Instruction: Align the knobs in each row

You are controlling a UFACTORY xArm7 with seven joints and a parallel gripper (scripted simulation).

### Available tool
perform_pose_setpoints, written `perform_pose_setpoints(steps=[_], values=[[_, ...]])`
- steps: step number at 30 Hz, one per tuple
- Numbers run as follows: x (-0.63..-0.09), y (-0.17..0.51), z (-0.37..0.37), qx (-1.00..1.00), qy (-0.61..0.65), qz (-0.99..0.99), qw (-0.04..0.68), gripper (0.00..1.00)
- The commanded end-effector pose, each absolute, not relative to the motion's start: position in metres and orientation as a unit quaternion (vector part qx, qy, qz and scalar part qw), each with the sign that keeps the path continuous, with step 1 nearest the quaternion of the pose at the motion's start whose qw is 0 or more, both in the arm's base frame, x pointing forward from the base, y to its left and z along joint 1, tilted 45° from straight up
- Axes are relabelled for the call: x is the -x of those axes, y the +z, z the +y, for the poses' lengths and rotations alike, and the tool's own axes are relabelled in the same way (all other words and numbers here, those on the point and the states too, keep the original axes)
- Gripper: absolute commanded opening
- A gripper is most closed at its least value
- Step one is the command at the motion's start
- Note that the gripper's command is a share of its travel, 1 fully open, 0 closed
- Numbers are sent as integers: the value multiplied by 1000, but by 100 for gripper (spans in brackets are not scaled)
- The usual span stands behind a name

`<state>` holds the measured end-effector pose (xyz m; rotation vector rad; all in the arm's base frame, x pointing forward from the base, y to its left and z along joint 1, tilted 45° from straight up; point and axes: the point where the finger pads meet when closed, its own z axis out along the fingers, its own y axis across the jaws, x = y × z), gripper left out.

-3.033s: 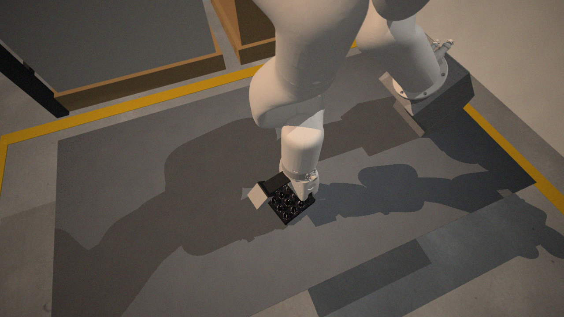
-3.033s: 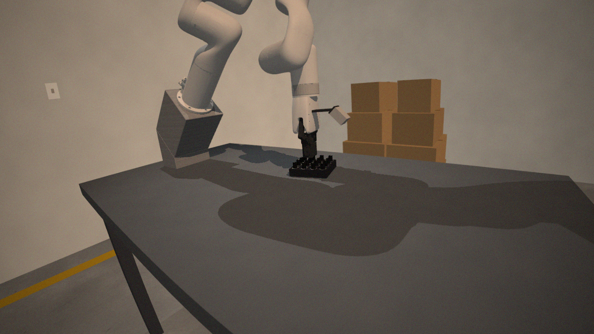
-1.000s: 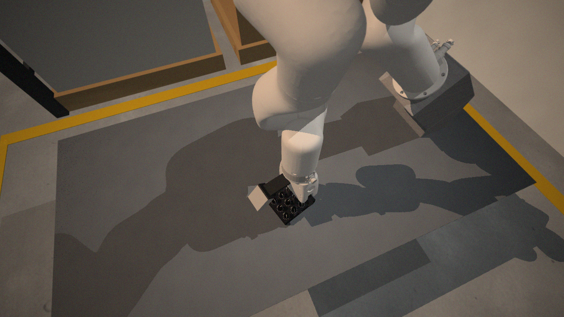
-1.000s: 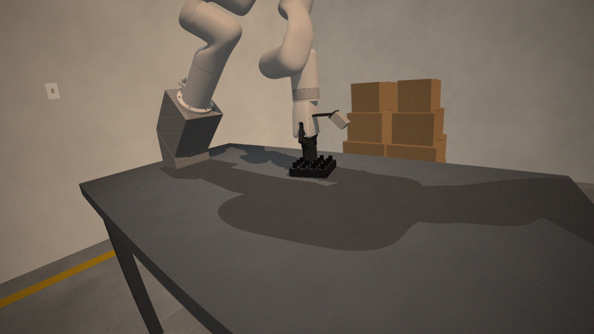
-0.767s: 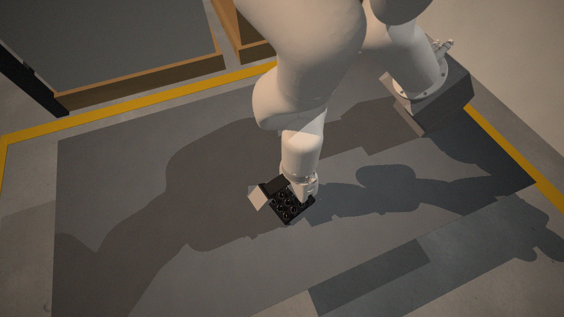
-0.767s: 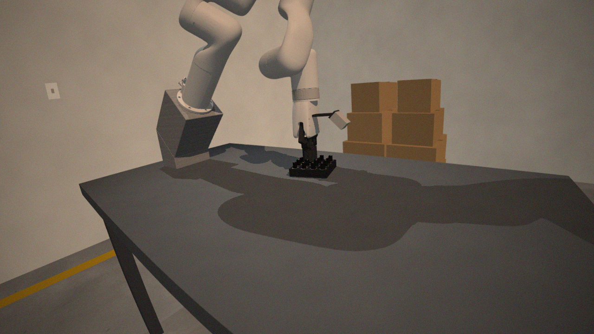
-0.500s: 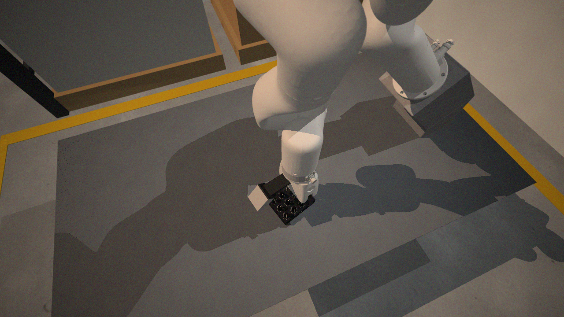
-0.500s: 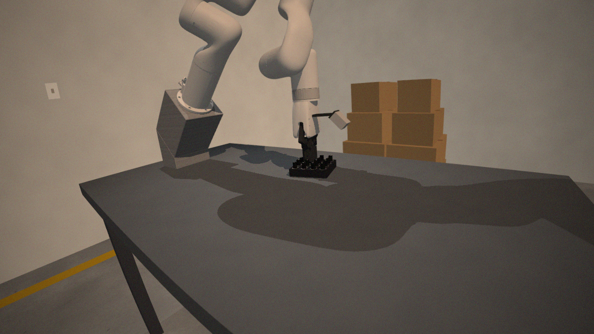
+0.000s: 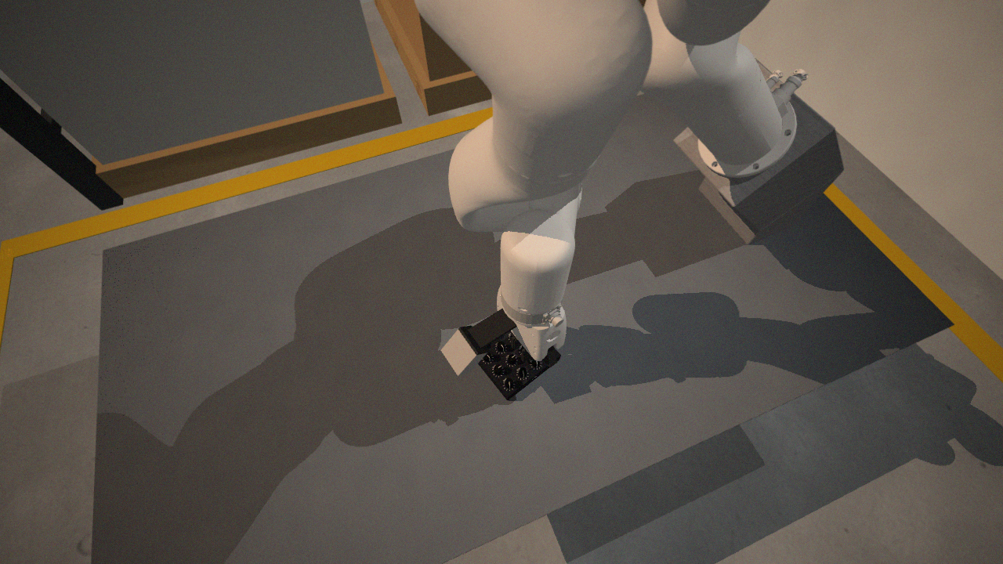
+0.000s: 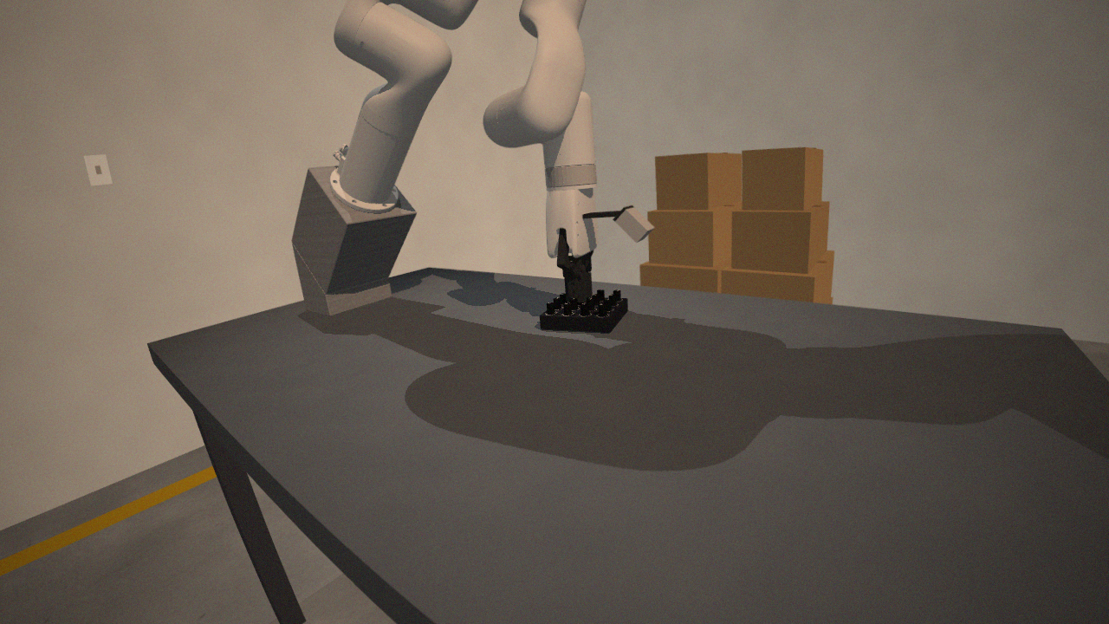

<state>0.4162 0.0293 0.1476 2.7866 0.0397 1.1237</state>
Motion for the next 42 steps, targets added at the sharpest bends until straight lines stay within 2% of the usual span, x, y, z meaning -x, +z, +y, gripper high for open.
perform_pose_setpoints(steps=[1, 2, 42], values=[[-416, 148, 29, -925, 374, 13, 68, 19], [-416, 148, 29, -925, 374, 13, 68, 8], [-416, 148, 29, -925, 373, 18, 70, 8]])
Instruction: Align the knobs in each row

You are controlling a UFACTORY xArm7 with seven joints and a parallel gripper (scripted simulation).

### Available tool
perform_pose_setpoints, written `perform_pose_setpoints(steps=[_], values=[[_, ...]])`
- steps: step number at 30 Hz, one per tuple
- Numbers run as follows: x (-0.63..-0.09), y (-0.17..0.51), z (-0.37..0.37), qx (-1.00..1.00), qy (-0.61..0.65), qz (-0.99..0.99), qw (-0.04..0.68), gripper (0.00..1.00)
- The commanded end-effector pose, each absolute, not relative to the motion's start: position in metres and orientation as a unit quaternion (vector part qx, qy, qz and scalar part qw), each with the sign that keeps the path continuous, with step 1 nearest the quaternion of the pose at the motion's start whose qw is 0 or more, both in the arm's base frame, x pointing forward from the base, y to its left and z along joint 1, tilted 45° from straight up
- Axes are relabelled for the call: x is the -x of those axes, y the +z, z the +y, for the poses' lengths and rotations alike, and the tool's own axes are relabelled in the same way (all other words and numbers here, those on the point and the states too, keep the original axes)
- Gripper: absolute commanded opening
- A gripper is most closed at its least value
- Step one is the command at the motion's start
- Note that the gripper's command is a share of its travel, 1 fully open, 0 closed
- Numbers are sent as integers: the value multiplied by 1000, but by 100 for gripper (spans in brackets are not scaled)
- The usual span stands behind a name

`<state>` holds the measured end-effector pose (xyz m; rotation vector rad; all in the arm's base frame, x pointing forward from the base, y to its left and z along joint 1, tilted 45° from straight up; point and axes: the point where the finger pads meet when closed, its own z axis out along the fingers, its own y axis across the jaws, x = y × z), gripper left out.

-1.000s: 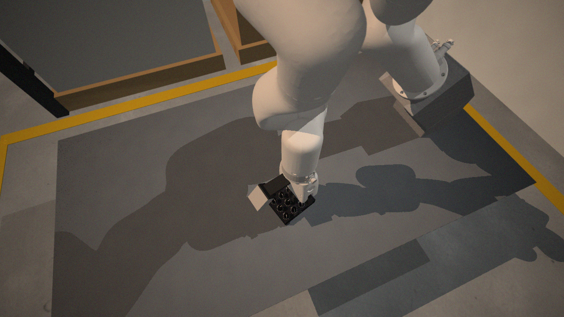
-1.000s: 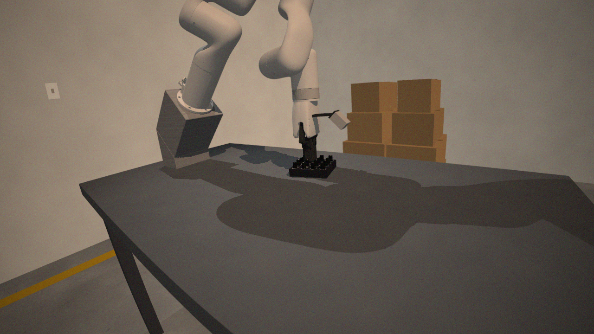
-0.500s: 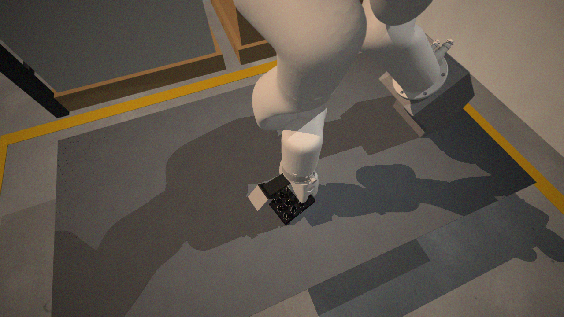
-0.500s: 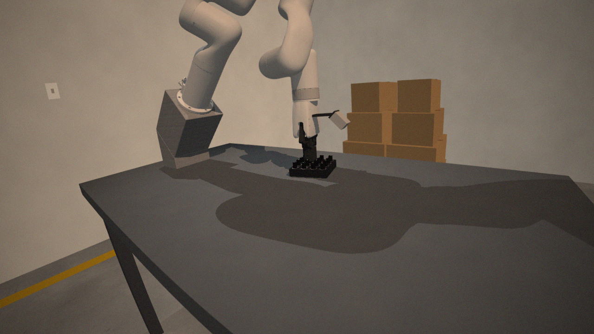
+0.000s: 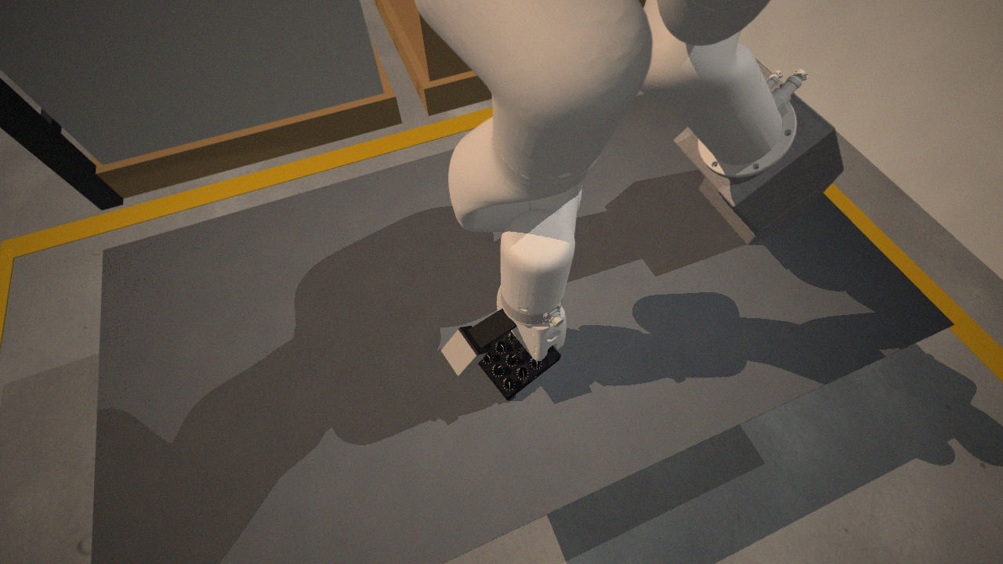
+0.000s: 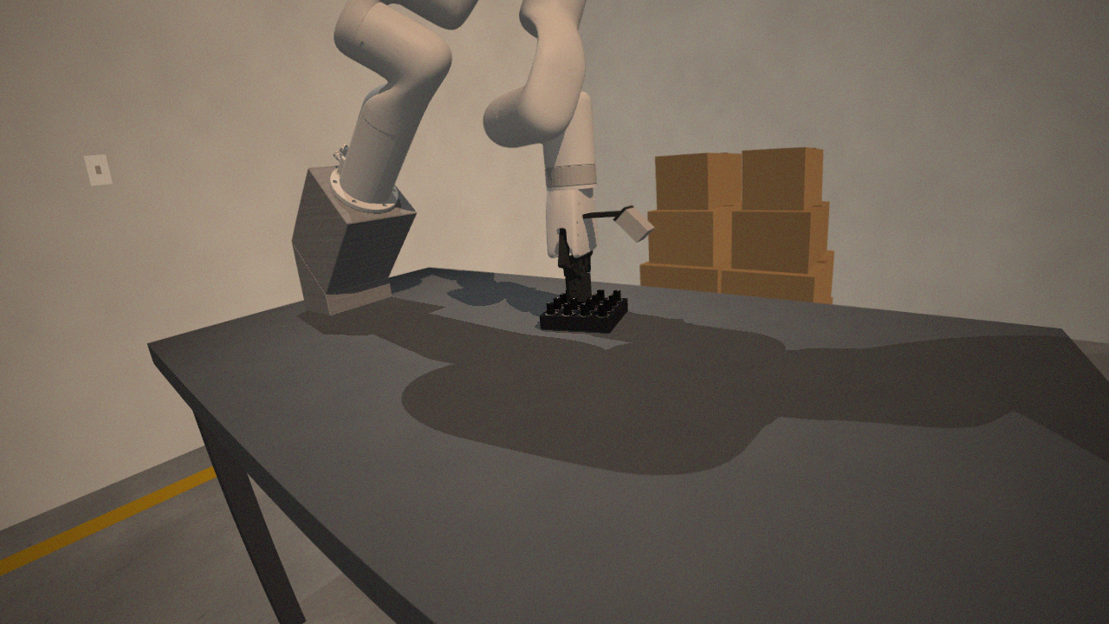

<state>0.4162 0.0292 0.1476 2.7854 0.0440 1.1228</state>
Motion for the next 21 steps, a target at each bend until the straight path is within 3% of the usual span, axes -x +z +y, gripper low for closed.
perform_pose_setpoints(steps=[1, 21], values=[[-416, 148, 29, -925, 373, 19, 71, 8], [-416, 148, 29, -920, 366, 95, 101, 8]])
